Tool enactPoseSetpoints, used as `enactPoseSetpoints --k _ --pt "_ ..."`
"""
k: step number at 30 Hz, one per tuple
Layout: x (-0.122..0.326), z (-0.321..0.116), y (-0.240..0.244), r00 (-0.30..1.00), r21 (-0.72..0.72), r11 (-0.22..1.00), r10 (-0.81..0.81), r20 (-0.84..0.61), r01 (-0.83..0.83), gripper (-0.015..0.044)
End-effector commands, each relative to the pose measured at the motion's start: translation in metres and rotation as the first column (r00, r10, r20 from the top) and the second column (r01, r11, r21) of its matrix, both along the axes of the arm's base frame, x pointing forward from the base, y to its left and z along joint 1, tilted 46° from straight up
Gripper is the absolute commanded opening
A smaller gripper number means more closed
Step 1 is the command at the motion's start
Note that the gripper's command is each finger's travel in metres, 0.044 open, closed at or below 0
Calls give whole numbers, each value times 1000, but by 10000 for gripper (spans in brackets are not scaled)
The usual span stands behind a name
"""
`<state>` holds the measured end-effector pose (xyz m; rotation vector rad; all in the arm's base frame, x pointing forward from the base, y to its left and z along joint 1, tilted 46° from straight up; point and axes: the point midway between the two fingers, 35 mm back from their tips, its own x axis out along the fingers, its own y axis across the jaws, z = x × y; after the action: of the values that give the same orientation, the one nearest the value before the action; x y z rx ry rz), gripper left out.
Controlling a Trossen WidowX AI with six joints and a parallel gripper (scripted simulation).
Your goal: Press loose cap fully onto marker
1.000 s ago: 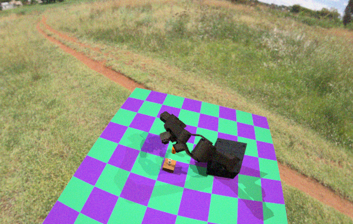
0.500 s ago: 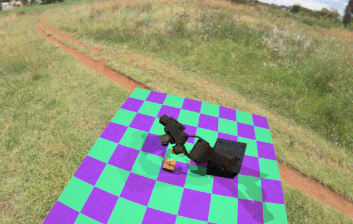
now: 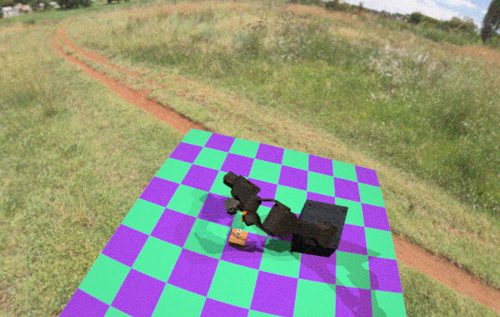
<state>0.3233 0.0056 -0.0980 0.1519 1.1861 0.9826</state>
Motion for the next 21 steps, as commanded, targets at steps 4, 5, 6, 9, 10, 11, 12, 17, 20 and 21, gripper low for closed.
enactPoseSetpoints --k 4,5,6,9,10,11,12,17,20,21 --pt "-4 -10 10 1000 8 1000 -2 -11 2 241" --pt "-4 -10 11 1000 8 1000 -2 -11 2 241" --pt "-4 -10 11 1000 8 1000 -2 -11 2 241" --pt "-4 -11 11 1000 8 1000 -2 -11 2 188" --pt "-4 -11 11 1000 8 1000 -2 -11 2 162" --pt "-4 -11 11 1000 8 1000 -2 -11 2 136" --pt "-4 -11 11 1000 8 1000 -2 -11 2 129" --pt "-4 -11 11 1000 8 1000 -2 -11 2 96" --pt "-4 -11 10 1000 8 1000 -2 -11 2 76" --pt "-4 -11 10 1000 8 1000 -2 -11 2 50"
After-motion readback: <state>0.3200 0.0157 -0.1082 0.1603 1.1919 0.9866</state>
